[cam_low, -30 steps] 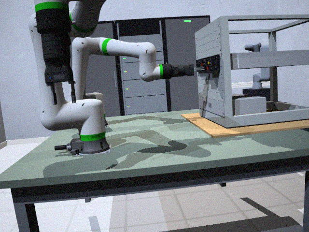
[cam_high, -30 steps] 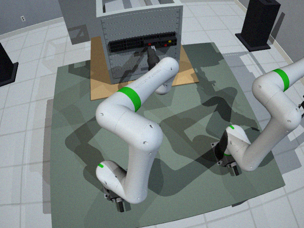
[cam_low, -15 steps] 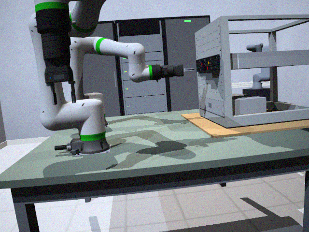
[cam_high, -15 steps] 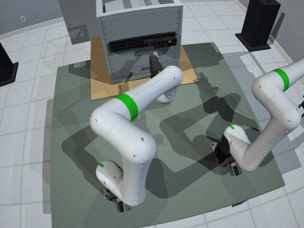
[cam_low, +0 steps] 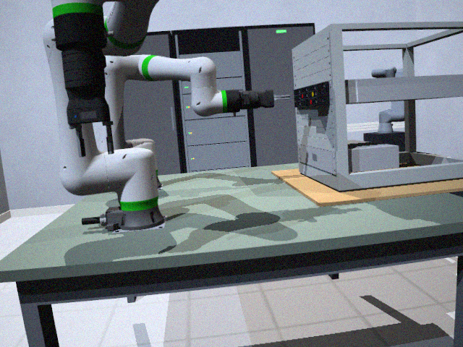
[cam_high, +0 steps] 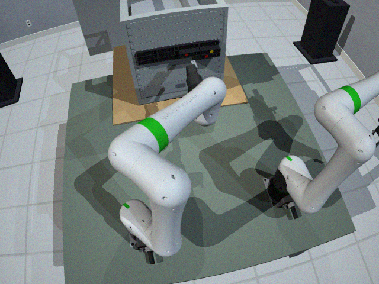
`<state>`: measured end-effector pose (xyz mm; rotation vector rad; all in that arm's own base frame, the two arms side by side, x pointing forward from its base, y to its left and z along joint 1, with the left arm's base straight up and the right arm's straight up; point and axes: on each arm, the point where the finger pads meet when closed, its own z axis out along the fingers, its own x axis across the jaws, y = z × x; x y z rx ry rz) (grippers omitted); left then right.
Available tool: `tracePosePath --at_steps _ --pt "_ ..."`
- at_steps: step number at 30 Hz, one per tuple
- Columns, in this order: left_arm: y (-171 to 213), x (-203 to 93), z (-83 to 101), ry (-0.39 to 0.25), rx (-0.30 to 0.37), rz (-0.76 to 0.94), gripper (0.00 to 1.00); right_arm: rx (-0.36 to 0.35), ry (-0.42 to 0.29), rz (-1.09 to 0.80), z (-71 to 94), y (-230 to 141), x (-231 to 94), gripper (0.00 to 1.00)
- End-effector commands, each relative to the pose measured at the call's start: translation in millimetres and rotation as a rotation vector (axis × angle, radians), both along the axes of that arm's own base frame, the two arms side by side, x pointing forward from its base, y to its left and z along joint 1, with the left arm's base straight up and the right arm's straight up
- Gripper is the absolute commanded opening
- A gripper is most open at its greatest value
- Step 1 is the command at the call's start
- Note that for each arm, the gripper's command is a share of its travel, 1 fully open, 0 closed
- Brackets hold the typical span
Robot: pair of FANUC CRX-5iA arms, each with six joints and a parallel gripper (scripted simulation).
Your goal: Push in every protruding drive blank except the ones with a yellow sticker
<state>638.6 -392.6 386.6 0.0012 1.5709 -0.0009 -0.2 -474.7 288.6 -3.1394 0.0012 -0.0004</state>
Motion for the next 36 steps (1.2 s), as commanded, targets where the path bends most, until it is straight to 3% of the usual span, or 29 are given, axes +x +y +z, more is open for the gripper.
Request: tracePosePath --at_steps 1,13,36 --pt "0.0 0.9 1.4 -0.001 -0.001 0.000 0.00 -0.002 0.000 0.000 1.0 -0.3 -0.2 1.00" --pt "0.0 52.4 1.5 -0.001 -0.001 0.000 0.00 -0.002 0.000 0.000 1.0 -0.3 -0.2 1.00" --pt "0.0 54.6 1.5 -0.001 -0.001 0.000 0.00 -0.002 0.000 0.000 1.0 -0.3 -0.2 1.00"
